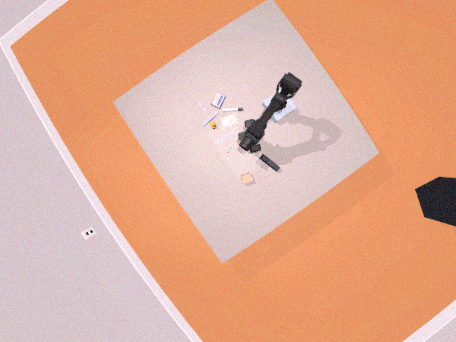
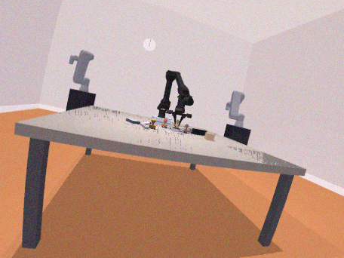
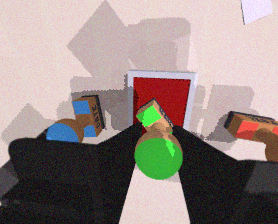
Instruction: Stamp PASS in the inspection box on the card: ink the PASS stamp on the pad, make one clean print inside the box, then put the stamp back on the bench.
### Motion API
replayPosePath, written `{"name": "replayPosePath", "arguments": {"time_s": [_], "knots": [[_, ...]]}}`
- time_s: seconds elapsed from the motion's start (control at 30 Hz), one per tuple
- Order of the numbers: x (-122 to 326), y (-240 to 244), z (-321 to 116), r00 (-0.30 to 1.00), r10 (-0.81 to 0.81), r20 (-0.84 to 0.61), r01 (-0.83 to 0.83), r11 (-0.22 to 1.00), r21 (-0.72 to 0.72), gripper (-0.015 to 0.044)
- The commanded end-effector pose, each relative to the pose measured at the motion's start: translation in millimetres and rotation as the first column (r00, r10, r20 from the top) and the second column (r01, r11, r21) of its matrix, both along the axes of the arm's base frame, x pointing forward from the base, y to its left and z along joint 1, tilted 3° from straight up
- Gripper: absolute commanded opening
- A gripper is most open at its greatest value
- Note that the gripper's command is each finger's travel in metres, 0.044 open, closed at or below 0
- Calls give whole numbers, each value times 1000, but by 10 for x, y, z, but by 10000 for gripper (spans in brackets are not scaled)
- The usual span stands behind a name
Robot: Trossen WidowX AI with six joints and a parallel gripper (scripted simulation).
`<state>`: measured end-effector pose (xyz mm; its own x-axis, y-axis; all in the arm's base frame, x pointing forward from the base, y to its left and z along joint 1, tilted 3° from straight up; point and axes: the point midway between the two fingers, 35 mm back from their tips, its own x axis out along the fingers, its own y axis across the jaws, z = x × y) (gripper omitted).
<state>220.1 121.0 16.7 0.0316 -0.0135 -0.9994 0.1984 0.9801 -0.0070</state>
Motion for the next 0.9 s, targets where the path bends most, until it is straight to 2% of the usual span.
{"name": "replayPosePath", "arguments": {"time_s": [0.0, 0.87], "knots": [[-2, 5, -17, 1000, 1, -1, -1, 1000, 4, 0], [-4, 9, 59, 1000, 1, -1, -1, 1000, 5, 0]]}}
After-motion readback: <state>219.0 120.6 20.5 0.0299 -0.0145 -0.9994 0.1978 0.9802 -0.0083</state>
